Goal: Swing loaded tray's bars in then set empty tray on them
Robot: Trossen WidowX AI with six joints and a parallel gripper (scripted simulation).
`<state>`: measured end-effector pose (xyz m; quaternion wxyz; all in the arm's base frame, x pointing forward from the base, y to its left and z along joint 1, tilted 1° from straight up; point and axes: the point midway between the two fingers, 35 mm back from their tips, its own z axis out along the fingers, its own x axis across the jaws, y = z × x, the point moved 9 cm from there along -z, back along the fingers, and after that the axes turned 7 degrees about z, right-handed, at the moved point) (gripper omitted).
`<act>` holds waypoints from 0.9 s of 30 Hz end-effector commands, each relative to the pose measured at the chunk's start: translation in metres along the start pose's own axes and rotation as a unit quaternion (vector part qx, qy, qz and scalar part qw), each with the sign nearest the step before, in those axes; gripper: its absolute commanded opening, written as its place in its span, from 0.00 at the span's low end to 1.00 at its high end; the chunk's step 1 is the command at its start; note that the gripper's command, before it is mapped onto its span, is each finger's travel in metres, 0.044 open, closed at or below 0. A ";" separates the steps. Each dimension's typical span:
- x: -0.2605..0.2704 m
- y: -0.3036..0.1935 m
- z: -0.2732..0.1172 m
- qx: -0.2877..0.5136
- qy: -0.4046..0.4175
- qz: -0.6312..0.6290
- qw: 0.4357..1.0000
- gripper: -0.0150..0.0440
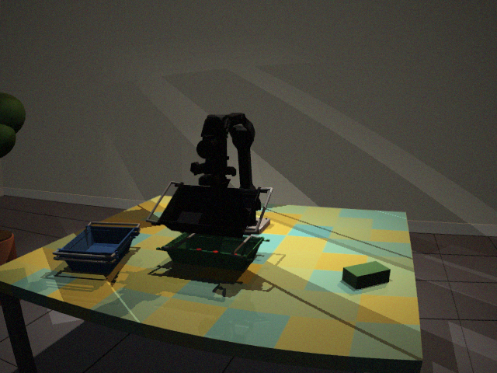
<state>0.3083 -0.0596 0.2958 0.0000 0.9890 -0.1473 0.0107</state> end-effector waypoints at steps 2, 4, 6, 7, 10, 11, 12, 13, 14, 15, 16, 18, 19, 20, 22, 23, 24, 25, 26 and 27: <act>-0.001 0.000 -0.003 0.003 0.010 -0.001 1.000 0.25; -0.001 0.000 -0.002 0.003 0.010 -0.001 1.000 0.25; -0.001 0.000 0.000 0.003 0.010 -0.001 1.000 0.25; 0.000 0.000 0.002 0.003 0.010 -0.001 1.000 0.25; 0.000 0.000 0.005 0.003 0.010 -0.001 1.000 0.25; 0.000 0.000 0.007 0.003 0.010 -0.001 1.000 0.25; 0.000 0.000 0.008 0.003 0.010 -0.001 1.000 0.25; 0.000 0.000 0.009 0.003 0.010 -0.001 1.000 0.25; 0.000 0.000 0.010 0.003 0.010 -0.001 1.000 0.25; 0.000 0.000 0.012 0.003 0.010 -0.001 1.000 0.25; 0.000 0.000 0.013 0.003 0.010 -0.001 1.000 0.25; 0.000 0.000 0.015 0.003 0.010 -0.001 1.000 0.25; 0.000 0.000 0.017 0.003 0.010 -0.001 1.000 0.25; 0.000 0.000 0.018 0.003 0.010 -0.001 1.000 0.25; 0.000 0.000 0.020 0.003 0.010 -0.001 1.000 0.25; 0.000 0.000 0.022 0.003 0.010 -0.001 1.000 0.25; 0.000 0.000 0.023 0.003 0.010 -0.001 1.000 0.25; 0.000 0.000 0.024 0.003 0.010 -0.001 1.000 0.25; 0.000 0.000 0.025 0.003 0.010 -0.001 1.000 0.25; 0.000 0.000 0.027 0.003 0.010 -0.001 1.000 0.25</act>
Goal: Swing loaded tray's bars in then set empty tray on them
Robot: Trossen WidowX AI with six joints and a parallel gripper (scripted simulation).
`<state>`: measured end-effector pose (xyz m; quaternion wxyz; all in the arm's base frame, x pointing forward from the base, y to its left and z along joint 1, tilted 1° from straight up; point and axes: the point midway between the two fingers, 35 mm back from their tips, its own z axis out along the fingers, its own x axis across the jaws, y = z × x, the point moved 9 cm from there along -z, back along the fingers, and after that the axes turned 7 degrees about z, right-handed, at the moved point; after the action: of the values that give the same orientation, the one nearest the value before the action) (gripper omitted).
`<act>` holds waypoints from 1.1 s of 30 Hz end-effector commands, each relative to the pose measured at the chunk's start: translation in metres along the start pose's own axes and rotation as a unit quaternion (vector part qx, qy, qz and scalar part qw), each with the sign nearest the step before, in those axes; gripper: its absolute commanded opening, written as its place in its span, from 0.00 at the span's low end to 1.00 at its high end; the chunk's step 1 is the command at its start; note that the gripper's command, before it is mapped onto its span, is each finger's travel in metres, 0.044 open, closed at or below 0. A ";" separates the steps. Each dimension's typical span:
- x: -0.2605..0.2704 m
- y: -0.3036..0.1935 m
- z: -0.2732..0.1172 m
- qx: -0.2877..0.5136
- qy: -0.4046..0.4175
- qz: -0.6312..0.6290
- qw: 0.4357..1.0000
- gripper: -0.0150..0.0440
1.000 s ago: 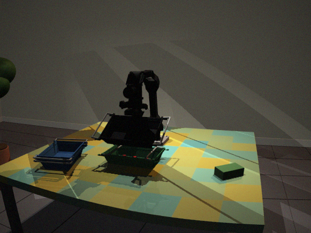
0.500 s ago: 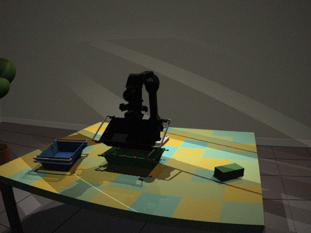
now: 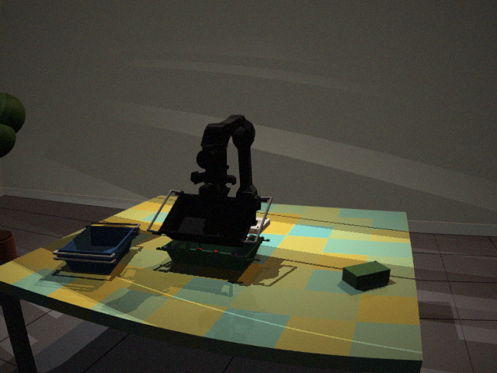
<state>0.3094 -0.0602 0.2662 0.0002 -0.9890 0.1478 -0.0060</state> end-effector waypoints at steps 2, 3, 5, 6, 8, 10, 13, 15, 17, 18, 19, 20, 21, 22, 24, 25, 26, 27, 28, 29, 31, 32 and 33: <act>-0.001 0.000 -0.001 0.004 0.014 -0.002 1.000 0.25; -0.001 0.000 0.001 0.004 0.014 -0.002 1.000 0.25; -0.001 0.000 0.003 0.004 0.014 -0.002 1.000 0.25; -0.001 0.000 0.004 0.004 0.014 -0.002 1.000 0.25; -0.002 0.000 0.006 0.004 0.014 -0.002 1.000 0.25; -0.002 0.000 0.006 0.004 0.014 -0.002 1.000 0.25; -0.004 0.001 0.009 0.004 0.014 -0.002 1.000 0.25; -0.005 0.001 0.011 0.004 0.014 -0.002 1.000 0.25; -0.006 0.001 0.012 0.004 0.014 -0.002 1.000 0.25; -0.006 0.001 0.012 0.004 0.014 -0.002 1.000 0.25; -0.007 0.001 0.013 0.004 0.014 -0.002 1.000 0.25; -0.007 0.001 0.013 0.004 0.014 -0.002 1.000 0.25; -0.008 0.001 0.014 0.004 0.014 -0.002 1.000 0.25; -0.008 0.002 0.015 0.004 0.014 -0.002 1.000 0.25; -0.010 0.002 0.017 0.004 0.014 -0.002 1.000 0.25; -0.010 0.002 0.018 0.004 0.014 -0.002 1.000 0.25; -0.011 0.002 0.019 0.004 0.014 -0.002 1.000 0.25; -0.012 0.002 0.020 0.004 0.014 -0.002 1.000 0.25; -0.012 0.002 0.021 0.004 0.014 -0.002 1.000 0.25; -0.013 0.002 0.022 0.004 0.014 -0.002 1.000 0.25; -0.014 0.002 0.024 0.004 0.014 -0.002 1.000 0.25; -0.014 0.002 0.024 0.004 0.014 -0.002 1.000 0.25; -0.014 0.002 0.024 0.004 0.014 -0.002 1.000 0.25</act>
<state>0.2982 -0.0587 0.2457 0.0020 -0.9885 0.1488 -0.0274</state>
